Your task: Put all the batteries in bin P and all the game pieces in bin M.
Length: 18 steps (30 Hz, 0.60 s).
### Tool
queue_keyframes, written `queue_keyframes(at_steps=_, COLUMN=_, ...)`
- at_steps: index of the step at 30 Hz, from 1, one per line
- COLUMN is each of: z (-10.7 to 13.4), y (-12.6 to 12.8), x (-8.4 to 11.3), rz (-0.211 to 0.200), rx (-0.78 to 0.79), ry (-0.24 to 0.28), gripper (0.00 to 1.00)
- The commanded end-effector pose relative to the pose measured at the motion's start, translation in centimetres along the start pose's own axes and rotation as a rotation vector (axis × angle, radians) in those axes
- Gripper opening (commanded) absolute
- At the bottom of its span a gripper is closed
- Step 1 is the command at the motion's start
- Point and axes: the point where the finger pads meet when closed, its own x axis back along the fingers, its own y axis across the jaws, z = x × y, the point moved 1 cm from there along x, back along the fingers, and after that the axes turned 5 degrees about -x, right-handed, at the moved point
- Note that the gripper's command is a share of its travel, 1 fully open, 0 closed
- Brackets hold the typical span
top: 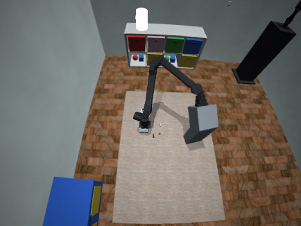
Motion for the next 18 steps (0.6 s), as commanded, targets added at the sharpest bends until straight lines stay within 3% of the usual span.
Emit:
queue_keyframes(at_steps=1, z=-0.2, y=0.6, x=-0.8, rz=-0.013, rx=-0.002, ry=-0.005, gripper=0.2)
queue_keyframes(at_steps=4, z=-0.5, y=0.9, x=-0.8, rz=-0.018, rx=-0.007, ry=-0.007, gripper=0.2)
queue_keyframes(at_steps=5, z=-1.0, y=2.2, x=0.0, rz=-0.043, rx=-0.019, ry=-0.01, gripper=0.2)
queue_keyframes(at_steps=8, z=-0.3, y=3.0, x=0.8, rz=-0.06, rx=-0.004, ry=-0.003, gripper=0.2)
queue_keyframes(at_steps=18, z=0.6, y=1.2, x=0.3, rz=-0.038, rx=0.015, ry=0.002, gripper=0.2)
